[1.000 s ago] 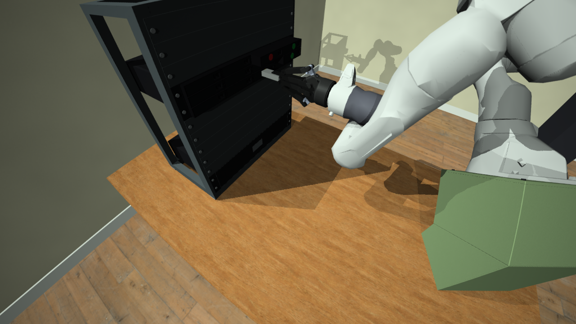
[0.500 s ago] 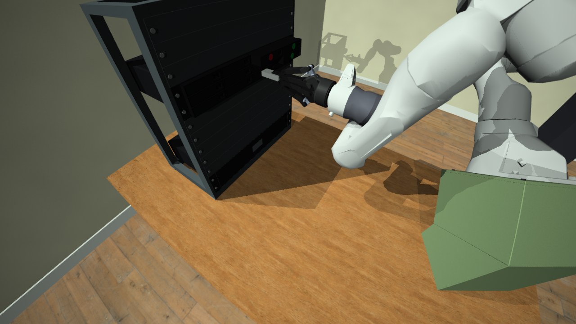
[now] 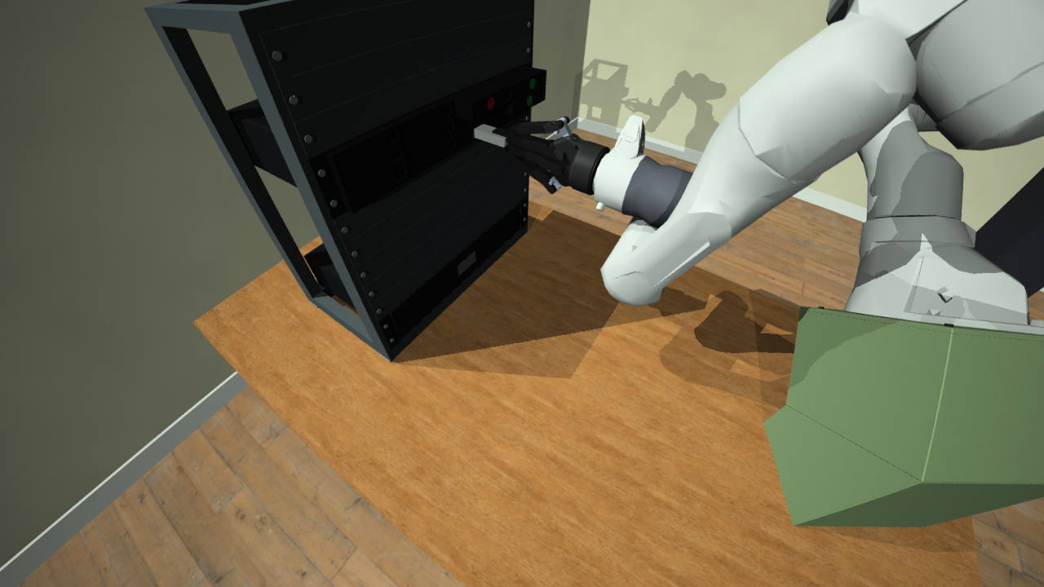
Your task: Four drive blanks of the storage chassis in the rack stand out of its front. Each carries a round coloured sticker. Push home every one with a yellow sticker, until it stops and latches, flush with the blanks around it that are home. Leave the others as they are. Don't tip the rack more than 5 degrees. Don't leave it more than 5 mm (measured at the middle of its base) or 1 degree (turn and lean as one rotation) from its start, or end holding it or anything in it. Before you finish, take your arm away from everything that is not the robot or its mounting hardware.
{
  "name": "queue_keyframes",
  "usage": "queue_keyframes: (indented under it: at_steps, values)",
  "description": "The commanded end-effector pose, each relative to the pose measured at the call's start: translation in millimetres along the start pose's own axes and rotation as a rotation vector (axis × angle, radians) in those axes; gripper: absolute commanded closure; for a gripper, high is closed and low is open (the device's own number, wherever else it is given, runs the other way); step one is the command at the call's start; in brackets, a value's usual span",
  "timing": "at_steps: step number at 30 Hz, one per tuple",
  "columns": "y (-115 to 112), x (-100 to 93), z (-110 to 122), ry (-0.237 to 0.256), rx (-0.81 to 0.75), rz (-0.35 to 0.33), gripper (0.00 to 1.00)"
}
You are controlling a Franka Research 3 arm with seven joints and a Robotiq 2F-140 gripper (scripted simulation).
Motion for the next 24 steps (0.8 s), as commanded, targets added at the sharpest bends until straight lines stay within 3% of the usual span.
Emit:
queue_keyframes:
  at_steps: [1, 12, 24]
  values:
    - [-2.2, 3.0, 7.7, -0.024, -0.010, -0.006, 1.00]
    - [-2.2, -2.0, 7.6, -0.024, -0.010, -0.006, 1.00]
    - [-1.9, -59.8, 6.7, -0.024, -0.010, -0.006, 1.00]
Point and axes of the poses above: the point where the finger pads meet when closed, its own x axis out along the fingers, its own z axis across the jaws, y = z × x, the point moved 7 cm from there along -x, back along the fingers, and after that the axes turned 9 degrees about -x, right-handed, at the moved point
